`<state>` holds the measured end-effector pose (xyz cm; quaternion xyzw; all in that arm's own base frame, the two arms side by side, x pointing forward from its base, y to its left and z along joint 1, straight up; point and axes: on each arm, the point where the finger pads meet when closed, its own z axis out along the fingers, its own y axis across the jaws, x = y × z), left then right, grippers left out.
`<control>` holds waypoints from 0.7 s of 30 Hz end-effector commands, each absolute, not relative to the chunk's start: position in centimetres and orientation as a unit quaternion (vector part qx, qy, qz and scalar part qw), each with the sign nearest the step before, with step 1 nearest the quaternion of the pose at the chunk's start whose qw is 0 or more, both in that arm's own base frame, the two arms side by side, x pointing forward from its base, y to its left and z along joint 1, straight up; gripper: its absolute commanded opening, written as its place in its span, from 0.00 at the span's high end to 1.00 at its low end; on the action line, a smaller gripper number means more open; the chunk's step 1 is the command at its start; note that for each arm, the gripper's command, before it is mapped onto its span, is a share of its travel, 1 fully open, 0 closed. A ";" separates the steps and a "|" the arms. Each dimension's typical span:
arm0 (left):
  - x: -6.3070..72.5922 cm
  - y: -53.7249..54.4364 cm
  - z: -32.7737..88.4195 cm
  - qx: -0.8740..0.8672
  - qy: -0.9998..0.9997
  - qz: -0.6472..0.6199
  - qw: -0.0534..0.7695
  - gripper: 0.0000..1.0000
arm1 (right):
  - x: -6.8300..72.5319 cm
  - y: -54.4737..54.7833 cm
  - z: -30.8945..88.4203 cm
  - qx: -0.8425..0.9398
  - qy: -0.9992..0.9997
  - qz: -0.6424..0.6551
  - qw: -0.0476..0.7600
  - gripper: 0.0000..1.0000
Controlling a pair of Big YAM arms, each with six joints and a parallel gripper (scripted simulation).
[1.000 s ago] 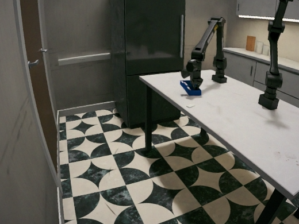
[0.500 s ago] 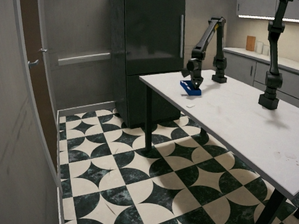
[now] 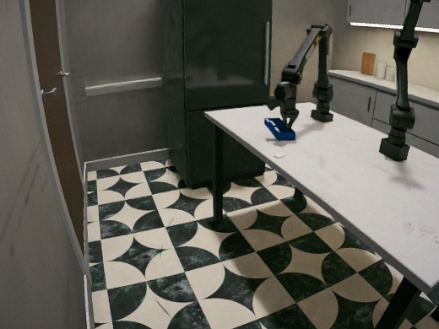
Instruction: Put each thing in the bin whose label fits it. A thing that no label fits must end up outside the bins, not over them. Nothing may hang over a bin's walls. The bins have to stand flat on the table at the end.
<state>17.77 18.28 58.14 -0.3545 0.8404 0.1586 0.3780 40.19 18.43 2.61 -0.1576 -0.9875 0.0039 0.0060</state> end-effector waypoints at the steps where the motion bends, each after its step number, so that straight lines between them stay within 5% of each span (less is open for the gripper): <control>1: 17.2 17.2 60.3 -0.346 0.834 0.164 0.396 0.00 | 42.8 19.9 6.0 -0.158 -0.987 -0.018 -0.027 0.81; 21: 17.2 17.2 60.3 -0.346 0.834 0.164 0.396 0.00 | 42.8 20.0 6.9 -0.158 -0.987 -0.015 -0.022 0.81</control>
